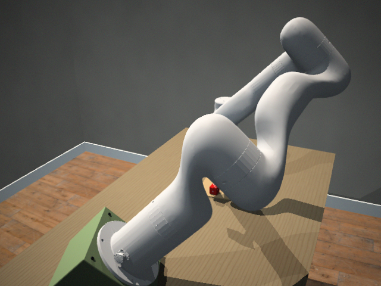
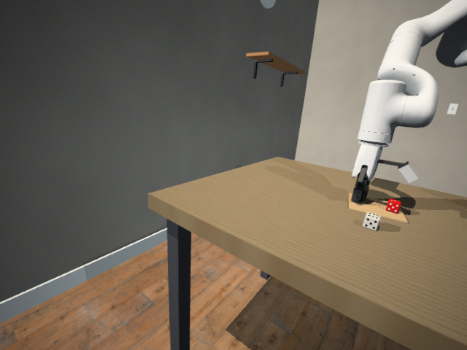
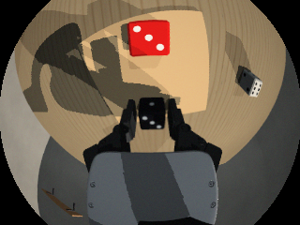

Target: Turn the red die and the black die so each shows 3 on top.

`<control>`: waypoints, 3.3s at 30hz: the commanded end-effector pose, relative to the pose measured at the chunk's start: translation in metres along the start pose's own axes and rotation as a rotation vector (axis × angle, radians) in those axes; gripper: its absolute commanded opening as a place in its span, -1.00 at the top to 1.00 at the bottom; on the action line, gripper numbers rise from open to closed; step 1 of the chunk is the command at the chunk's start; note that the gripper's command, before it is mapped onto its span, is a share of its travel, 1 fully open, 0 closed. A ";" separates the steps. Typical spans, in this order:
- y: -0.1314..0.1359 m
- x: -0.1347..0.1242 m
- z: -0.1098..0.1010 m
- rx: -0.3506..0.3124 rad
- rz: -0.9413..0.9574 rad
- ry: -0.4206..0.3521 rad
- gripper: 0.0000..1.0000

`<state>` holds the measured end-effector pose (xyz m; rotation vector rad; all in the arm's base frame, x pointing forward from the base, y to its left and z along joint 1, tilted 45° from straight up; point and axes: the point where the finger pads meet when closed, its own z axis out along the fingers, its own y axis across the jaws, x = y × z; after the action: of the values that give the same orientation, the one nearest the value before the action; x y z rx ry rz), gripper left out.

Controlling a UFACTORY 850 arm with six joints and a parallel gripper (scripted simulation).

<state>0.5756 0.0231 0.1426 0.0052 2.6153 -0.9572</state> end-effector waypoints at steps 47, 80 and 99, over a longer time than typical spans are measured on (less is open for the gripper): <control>0.000 -0.001 -0.090 0.000 0.000 -0.001 -1.00; 0.000 0.000 -0.172 0.000 0.000 -0.001 -1.00; 0.000 0.000 -0.173 0.000 0.000 -0.001 -1.00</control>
<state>0.5191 0.1311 0.2649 0.0050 2.6151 -0.9576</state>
